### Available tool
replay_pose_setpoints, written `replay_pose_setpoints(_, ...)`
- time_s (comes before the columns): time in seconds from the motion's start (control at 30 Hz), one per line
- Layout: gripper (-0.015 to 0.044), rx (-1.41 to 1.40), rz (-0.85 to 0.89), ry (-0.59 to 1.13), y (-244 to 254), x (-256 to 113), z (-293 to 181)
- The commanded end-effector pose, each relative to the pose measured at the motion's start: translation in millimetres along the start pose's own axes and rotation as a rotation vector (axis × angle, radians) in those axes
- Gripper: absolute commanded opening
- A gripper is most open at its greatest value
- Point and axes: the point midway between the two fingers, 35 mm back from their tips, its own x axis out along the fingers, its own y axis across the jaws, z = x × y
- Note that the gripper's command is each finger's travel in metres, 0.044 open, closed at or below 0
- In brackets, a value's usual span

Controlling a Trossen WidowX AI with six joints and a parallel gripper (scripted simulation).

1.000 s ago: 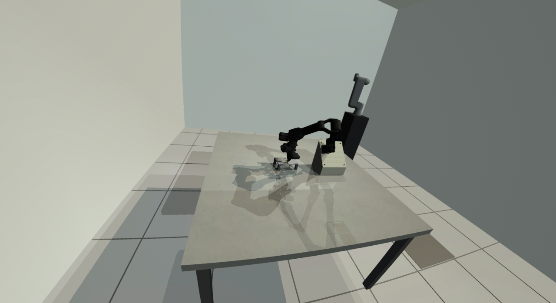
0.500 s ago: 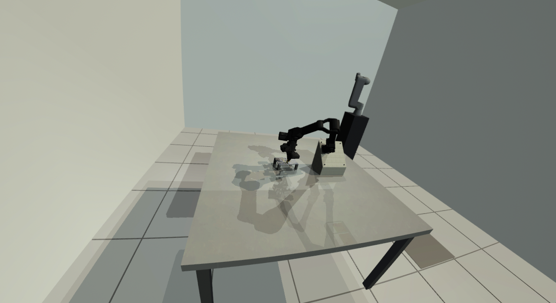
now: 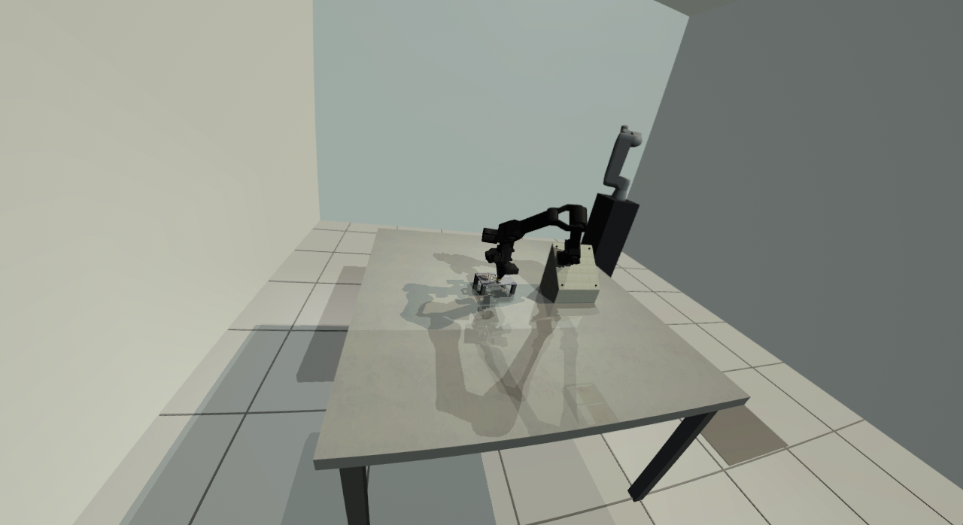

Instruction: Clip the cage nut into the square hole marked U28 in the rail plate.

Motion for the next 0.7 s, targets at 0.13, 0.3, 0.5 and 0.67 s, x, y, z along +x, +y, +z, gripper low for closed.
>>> replay_pose_setpoints(0.13, 0.0025, -0.002, 0.009, 0.000, -0.6, -0.2, 0.1)
replay_pose_setpoints(0.3, 0.0025, -0.002, 0.010, 0.000, -1.5, -0.2, 0.1)
replay_pose_setpoints(0.5, 0.0025, -0.002, 0.011, 0.000, -2.4, -0.1, 0.1)
replay_pose_setpoints(0.67, 0.0025, -0.002, 0.003, 0.000, -2.4, -0.1, 0.1)
